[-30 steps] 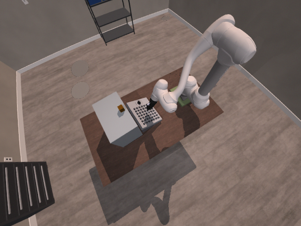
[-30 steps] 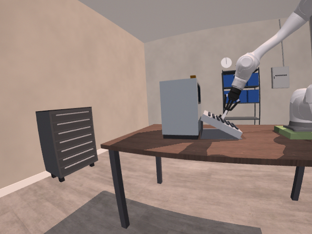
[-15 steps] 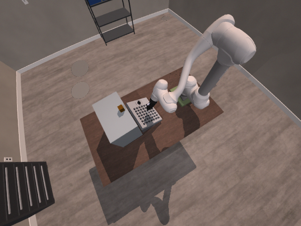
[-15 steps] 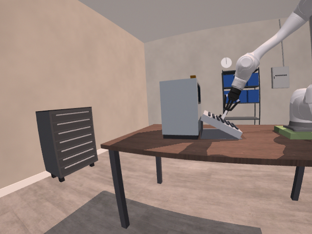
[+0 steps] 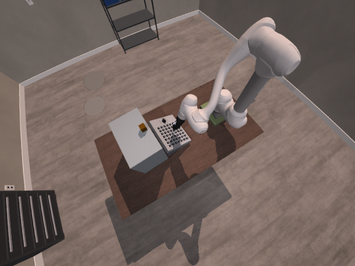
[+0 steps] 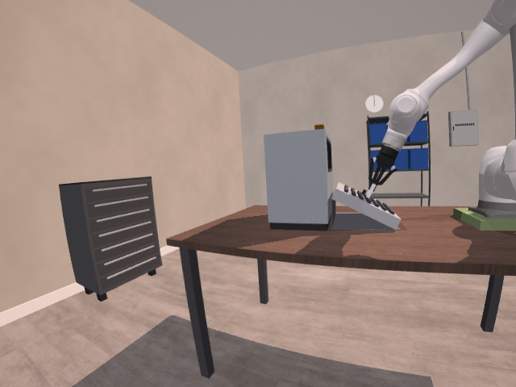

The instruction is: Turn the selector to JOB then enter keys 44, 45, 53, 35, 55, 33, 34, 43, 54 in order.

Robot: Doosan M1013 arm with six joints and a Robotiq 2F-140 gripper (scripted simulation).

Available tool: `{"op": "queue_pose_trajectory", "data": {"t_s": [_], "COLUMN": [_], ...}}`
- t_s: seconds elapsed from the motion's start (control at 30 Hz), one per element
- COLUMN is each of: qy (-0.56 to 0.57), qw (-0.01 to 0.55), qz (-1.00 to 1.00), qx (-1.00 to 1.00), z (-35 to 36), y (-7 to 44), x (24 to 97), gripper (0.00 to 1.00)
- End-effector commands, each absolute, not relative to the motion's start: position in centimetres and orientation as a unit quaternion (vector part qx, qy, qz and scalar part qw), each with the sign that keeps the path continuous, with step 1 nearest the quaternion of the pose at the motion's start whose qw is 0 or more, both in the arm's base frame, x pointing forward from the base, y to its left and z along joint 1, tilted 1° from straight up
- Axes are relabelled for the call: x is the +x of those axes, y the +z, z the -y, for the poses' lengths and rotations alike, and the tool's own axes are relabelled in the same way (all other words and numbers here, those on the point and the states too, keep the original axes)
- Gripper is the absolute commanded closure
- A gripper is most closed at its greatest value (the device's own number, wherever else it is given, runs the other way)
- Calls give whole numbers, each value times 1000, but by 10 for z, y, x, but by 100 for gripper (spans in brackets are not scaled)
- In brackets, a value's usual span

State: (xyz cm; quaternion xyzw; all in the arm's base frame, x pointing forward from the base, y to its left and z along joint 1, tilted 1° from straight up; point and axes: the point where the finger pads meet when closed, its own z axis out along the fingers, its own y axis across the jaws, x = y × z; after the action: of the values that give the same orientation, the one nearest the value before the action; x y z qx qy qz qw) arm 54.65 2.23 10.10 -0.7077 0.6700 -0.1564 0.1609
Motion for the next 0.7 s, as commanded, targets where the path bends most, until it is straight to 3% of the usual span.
{"op": "queue_pose_trajectory", "data": {"t_s": [0.0,0.67], "qy": [-156,-156], "qw": [161,161], "qz": [-670,-670], "qx": [-708,-708], "z": [-22,-22], "y": [100,96], "x": [547,549], "gripper": [100,100]}}
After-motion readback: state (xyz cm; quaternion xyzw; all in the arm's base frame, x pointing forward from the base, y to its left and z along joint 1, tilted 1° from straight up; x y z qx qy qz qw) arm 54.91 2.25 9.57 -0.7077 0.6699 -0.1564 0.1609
